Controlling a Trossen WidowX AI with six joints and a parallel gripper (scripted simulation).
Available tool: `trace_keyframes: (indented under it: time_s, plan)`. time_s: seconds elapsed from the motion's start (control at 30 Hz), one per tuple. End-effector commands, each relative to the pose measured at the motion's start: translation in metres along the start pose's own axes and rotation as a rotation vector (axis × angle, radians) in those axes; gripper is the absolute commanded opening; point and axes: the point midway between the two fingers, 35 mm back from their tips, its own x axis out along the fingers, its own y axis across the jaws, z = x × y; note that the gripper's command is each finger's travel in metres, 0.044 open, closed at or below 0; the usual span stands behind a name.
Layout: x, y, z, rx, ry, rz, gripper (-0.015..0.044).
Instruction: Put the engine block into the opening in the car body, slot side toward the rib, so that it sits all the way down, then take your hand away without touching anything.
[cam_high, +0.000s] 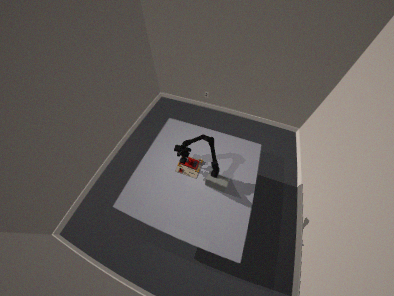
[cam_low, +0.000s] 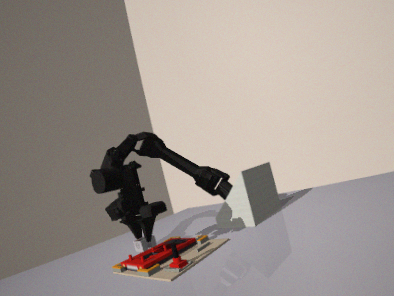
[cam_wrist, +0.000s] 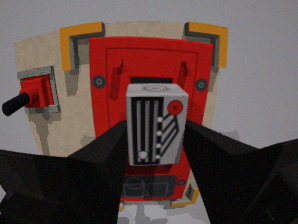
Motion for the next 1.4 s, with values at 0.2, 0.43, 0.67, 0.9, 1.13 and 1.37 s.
trace_keyframes:
  time_s: [0.2,0.43,0.67,0.9,1.13,1.37]
  plan:
    - [-0.0004,-0.0013,-0.0003,0.051,-0.002,-0.004,0.0158]
    - [-0.0004,-0.0014,-0.0005,0.066,-0.002,-0.004,0.0158]
    - [-0.0004,-0.0014,-0.0005,0.054,-0.002,-0.004,0.0158]
    - [0.0012,-0.0019,-0.0011,-0.013,-0.001,-0.004,0.0158]
    - [0.0033,-0.0019,-0.0010,0.037,-0.002,-0.004,0.0158]
    - [0.0050,-0.0019,-0.0010,0.043,-0.002,-0.004,0.0158]
